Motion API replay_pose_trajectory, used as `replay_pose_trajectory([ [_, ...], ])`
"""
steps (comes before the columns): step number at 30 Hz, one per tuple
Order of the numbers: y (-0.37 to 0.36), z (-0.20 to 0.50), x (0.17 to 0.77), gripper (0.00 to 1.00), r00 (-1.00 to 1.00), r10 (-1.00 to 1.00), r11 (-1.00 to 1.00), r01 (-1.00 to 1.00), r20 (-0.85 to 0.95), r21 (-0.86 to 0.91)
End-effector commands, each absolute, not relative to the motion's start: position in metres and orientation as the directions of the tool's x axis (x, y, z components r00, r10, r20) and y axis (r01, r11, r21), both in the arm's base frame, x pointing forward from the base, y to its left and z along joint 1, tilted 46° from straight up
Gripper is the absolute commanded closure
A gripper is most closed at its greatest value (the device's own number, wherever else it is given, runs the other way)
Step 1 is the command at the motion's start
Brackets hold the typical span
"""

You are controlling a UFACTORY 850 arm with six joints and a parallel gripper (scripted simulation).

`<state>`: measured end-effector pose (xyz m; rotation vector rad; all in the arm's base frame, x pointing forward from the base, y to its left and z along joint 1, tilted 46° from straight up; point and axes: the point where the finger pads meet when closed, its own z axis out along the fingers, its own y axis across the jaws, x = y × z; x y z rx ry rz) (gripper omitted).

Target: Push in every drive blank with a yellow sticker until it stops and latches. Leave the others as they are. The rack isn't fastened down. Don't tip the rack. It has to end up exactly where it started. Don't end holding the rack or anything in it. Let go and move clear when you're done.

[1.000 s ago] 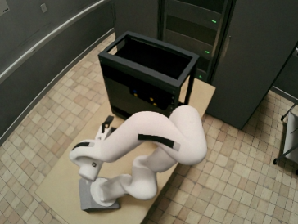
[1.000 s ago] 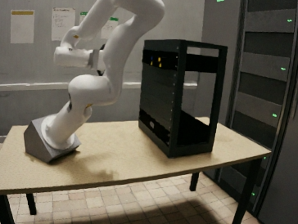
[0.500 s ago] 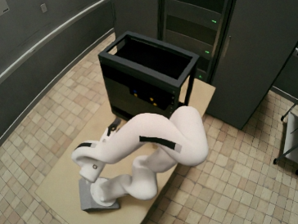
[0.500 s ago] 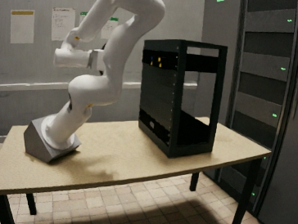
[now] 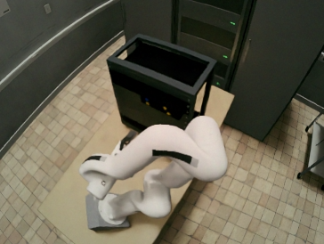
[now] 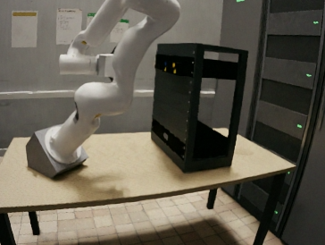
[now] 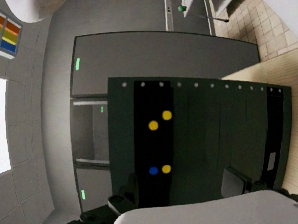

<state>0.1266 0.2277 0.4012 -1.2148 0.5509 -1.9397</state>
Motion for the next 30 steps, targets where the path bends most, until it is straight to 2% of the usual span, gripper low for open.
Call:
replay_pose_trajectory([
  [1,0.2249,0.4048,0.1245,0.00,-0.264,-0.793,-0.608,0.385,0.549,-0.694],
  [30,0.2218,0.4083,0.1227,0.00,-0.277,-0.795,-0.606,0.393,0.539,-0.692],
])
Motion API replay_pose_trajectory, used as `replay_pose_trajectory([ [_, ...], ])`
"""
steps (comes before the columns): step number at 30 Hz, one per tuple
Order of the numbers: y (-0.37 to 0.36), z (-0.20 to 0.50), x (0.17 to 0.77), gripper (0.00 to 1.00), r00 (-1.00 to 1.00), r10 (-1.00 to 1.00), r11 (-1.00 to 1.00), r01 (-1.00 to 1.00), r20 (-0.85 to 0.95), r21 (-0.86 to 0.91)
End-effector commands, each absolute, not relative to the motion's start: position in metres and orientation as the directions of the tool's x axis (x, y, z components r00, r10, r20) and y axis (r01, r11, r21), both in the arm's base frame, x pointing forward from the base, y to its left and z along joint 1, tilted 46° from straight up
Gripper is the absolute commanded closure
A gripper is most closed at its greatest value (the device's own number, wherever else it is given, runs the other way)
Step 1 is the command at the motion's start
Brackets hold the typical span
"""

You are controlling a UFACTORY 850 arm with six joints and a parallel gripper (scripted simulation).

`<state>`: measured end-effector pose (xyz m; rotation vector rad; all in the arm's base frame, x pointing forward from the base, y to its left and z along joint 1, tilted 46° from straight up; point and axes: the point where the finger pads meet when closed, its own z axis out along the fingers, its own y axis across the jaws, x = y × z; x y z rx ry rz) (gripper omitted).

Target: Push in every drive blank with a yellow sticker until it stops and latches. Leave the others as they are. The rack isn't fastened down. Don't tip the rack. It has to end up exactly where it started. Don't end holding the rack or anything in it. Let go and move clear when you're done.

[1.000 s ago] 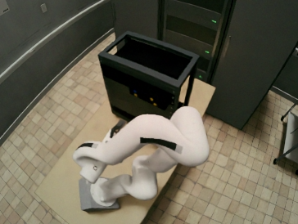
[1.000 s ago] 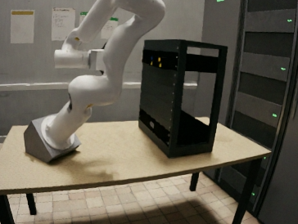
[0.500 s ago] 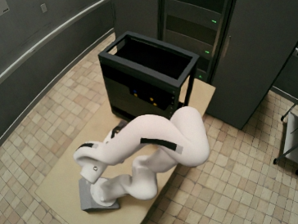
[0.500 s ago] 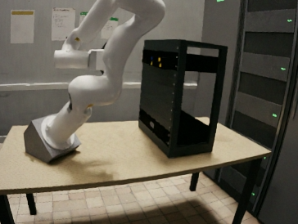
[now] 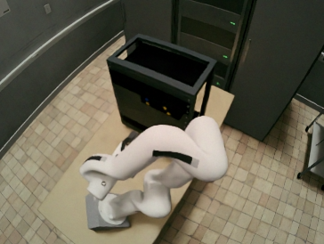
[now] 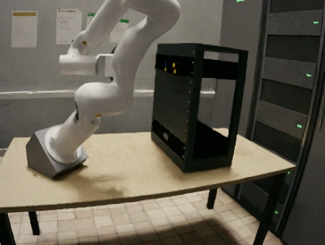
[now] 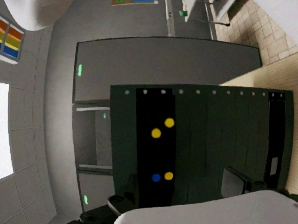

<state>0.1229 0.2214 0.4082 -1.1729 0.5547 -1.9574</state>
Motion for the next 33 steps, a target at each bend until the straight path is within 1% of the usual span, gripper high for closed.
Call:
replay_pose_trajectory([
  [1,0.222,0.408,0.123,0.00,-0.277,-0.795,-0.606,0.393,0.539,-0.692],
  [16,0.225,0.408,0.133,0.00,-0.279,-0.796,-0.605,0.393,0.537,-0.693],
  [24,0.235,0.409,0.163,0.00,-0.279,-0.796,-0.605,0.393,0.537,-0.693],
  [26,0.235,0.409,0.163,0.00,-0.279,-0.796,-0.605,0.393,0.537,-0.693],
  [33,0.247,0.409,0.201,0.00,-0.279,-0.796,-0.605,0.393,0.537,-0.693],
])
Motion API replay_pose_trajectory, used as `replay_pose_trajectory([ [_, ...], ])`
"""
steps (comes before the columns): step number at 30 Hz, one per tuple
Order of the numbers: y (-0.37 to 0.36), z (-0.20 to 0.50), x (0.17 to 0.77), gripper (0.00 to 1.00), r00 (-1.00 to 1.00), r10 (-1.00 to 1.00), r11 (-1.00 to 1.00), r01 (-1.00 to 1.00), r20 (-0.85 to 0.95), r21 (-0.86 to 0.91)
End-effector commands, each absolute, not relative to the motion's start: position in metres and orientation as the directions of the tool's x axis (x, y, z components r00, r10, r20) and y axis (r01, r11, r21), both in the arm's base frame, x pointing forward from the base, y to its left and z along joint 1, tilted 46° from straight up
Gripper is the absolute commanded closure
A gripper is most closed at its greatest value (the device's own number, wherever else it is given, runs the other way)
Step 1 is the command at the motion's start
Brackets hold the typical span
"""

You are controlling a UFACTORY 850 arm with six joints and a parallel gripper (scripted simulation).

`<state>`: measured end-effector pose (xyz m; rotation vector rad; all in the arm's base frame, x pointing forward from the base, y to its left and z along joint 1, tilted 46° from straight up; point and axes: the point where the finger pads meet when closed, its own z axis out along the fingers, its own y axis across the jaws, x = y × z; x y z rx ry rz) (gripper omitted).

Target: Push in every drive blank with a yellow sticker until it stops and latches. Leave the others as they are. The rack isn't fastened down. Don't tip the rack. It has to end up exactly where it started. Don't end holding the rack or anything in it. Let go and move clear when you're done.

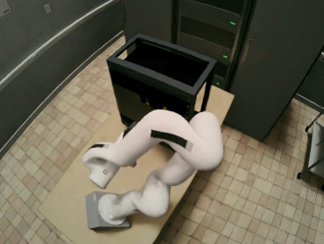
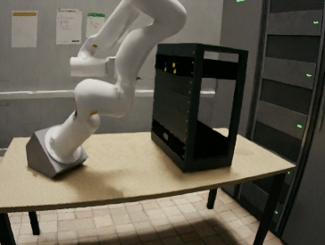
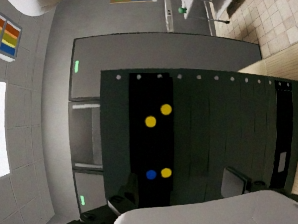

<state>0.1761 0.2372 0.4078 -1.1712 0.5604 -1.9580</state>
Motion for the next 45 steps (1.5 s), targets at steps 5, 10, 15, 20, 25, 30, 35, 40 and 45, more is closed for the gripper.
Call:
replay_pose_trajectory([
  [5,0.256,0.409,0.230,0.00,-0.279,-0.796,-0.605,0.393,0.537,-0.693],
  [10,0.261,0.410,0.246,0.00,-0.279,-0.796,-0.605,0.393,0.537,-0.693],
  [15,0.268,0.410,0.268,0.00,-0.279,-0.796,-0.605,0.393,0.537,-0.693],
  [20,0.272,0.410,0.282,0.00,-0.279,-0.796,-0.605,0.393,0.537,-0.693],
  [25,0.274,0.410,0.287,0.00,-0.279,-0.796,-0.605,0.393,0.537,-0.693],
  [30,0.274,0.410,0.288,0.00,-0.279,-0.796,-0.605,0.393,0.537,-0.693],
  [35,0.274,0.410,0.288,0.00,-0.279,-0.796,-0.605,0.393,0.537,-0.693],
  [40,0.274,0.410,0.288,0.00,-0.279,-0.796,-0.605,0.393,0.537,-0.693],
  [45,0.274,0.410,0.288,0.00,-0.279,-0.796,-0.605,0.393,0.537,-0.693],
])
